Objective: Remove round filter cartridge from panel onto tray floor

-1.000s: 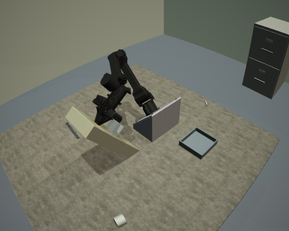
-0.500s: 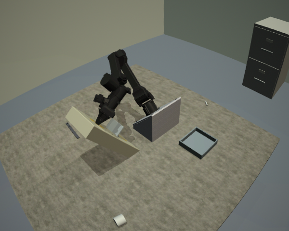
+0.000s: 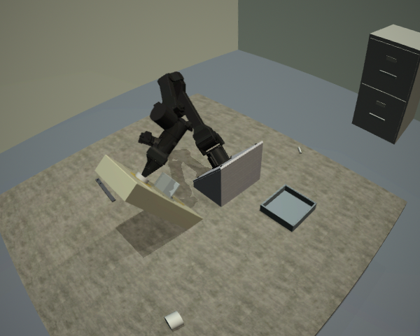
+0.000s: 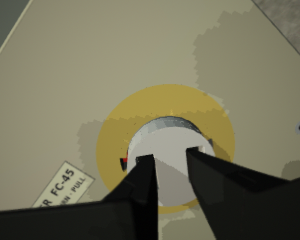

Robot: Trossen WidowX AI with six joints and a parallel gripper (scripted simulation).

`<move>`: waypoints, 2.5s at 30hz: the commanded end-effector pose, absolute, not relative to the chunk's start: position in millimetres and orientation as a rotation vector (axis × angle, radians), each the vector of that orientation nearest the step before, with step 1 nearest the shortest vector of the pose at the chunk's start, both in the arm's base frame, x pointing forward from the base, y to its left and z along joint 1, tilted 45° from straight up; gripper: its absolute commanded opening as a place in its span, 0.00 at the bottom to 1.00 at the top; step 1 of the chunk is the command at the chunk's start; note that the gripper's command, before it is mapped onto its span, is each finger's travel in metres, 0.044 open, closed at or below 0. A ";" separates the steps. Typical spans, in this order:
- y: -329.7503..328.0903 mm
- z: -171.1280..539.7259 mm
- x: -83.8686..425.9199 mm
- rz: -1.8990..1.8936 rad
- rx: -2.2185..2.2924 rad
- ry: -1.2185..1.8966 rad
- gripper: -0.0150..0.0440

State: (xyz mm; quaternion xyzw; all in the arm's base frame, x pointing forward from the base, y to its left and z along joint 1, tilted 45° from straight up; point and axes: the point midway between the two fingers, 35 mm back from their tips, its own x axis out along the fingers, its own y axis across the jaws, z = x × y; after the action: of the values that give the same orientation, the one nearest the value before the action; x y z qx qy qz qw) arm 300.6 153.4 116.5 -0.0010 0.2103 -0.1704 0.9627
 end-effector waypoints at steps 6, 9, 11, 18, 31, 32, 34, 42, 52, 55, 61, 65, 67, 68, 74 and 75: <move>167.9 128.6 266.1 -0.318 -0.036 0.443 0.25; 169.9 135.3 255.4 -0.314 -0.050 0.437 0.25; 170.3 136.9 253.0 -0.312 -0.053 0.435 0.25; 165.1 131.8 250.0 -0.312 -0.053 0.435 0.25; 135.6 103.9 232.8 -0.312 -0.054 0.435 0.25; 133.3 101.8 231.5 -0.312 -0.054 0.435 0.25; 128.5 97.5 228.7 -0.312 -0.054 0.435 0.25; 122.9 90.7 225.1 -0.311 -0.065 0.445 0.39; 118.9 88.6 223.1 -0.312 -0.056 0.438 0.41; 122.9 92.5 225.5 -0.312 -0.054 0.435 0.41; 165.5 132.1 250.9 -0.312 -0.053 0.435 0.41; 170.0 136.6 253.7 -0.312 -0.053 0.435 0.41; 175.0 141.0 253.6 -0.312 -0.051 0.436 0.50; 181.0 146.5 253.4 -0.311 -0.048 0.436 0.54; 220.4 187.3 246.8 -0.308 -0.030 0.432 0.81; 223.4 190.9 245.9 -0.307 -0.029 0.431 0.85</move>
State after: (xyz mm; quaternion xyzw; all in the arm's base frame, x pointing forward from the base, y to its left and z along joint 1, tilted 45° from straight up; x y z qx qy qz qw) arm 248.8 211.5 176.6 -0.0176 0.2165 -0.1515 0.9643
